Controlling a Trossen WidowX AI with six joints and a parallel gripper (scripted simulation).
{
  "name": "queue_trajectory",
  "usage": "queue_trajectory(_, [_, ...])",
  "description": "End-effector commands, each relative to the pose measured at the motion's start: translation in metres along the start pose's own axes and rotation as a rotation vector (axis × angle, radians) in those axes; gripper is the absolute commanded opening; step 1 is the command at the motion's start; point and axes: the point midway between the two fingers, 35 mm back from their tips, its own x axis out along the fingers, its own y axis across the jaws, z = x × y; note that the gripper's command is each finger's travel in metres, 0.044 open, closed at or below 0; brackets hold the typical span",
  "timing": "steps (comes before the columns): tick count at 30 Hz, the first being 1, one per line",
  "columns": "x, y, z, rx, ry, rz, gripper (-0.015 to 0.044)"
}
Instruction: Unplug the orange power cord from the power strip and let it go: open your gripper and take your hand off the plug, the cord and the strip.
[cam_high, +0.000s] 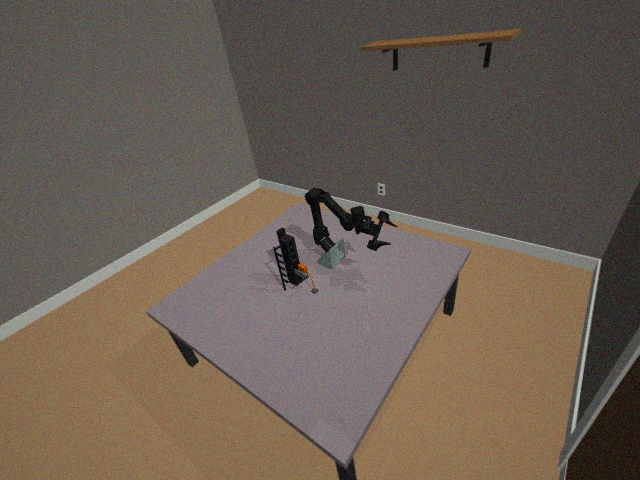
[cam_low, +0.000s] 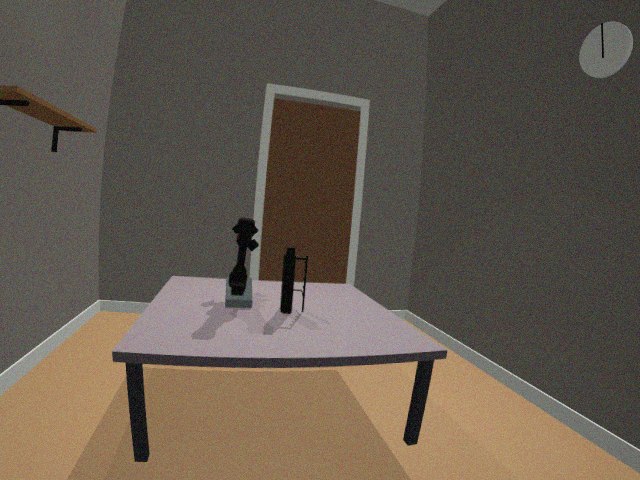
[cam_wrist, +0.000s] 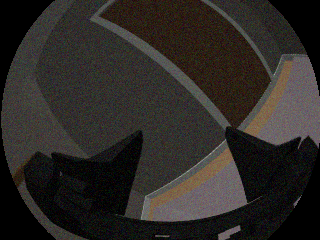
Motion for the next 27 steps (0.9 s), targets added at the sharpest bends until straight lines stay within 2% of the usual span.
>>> queue_trajectory(1, [0.000, -0.002, 0.001, -0.005, 0.002, -0.010, 0.0374])
queue_trajectory(5, [-0.003, -0.052, 0.019, -0.098, 0.063, -0.212, 0.0269])
queue_trajectory(9, [-0.022, -0.110, 0.036, -0.206, 0.189, -0.431, 0.0164])
queue_trajectory(13, [-0.056, -0.162, 0.049, -0.306, 0.369, -0.613, 0.0160])
queue_trajectory(18, [-0.117, -0.214, 0.060, -0.414, 0.660, -0.768, 0.0160])
queue_trajectory(22, [-0.174, -0.242, 0.067, -0.481, 0.917, -0.819, 0.0160])
queue_trajectory(27, [-0.244, -0.260, 0.074, -0.538, 1.220, -0.796, 0.0160])
